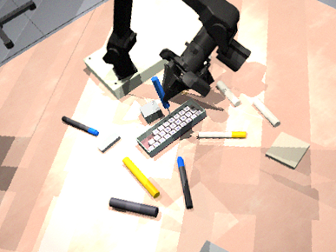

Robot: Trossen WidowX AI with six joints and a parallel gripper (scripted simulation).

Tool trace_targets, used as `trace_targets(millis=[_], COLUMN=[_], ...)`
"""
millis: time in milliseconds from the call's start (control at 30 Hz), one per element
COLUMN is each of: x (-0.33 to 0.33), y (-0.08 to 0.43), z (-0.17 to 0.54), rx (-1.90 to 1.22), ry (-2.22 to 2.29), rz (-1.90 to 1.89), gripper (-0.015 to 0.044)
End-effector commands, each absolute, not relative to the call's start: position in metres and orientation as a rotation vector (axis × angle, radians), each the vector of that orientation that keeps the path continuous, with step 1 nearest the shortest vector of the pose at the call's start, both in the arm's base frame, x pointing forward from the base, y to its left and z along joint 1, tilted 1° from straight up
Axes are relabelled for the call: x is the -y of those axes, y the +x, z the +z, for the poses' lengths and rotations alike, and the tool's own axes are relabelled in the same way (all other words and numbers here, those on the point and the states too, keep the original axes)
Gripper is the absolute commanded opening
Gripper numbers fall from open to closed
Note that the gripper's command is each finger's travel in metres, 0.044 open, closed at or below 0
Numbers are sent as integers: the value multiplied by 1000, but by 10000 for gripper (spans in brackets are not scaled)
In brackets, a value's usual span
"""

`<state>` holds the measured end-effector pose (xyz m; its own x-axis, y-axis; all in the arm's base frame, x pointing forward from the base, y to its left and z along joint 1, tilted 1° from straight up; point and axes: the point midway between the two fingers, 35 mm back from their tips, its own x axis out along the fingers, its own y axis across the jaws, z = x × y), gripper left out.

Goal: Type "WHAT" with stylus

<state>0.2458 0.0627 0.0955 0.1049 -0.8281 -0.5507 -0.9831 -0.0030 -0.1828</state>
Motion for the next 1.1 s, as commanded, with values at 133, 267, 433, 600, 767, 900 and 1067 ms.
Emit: trace_targets(millis=[133,267,433,600,767,900,1067], x=[-79,-80,-81,-81,-81,-81,-80], y=[250,250,250,250,250,250,249], z=[101,100,78,66,66,66,66], rx=[-1721,-1721,-1721,-1721,-1721,-1721,-1721], ry=[-2114,-2114,-2114,-2114,-2114,-2114,-2114], rz=[588,588,589,589,589,589,589], gripper=[0,0,0,0,0,0,26])
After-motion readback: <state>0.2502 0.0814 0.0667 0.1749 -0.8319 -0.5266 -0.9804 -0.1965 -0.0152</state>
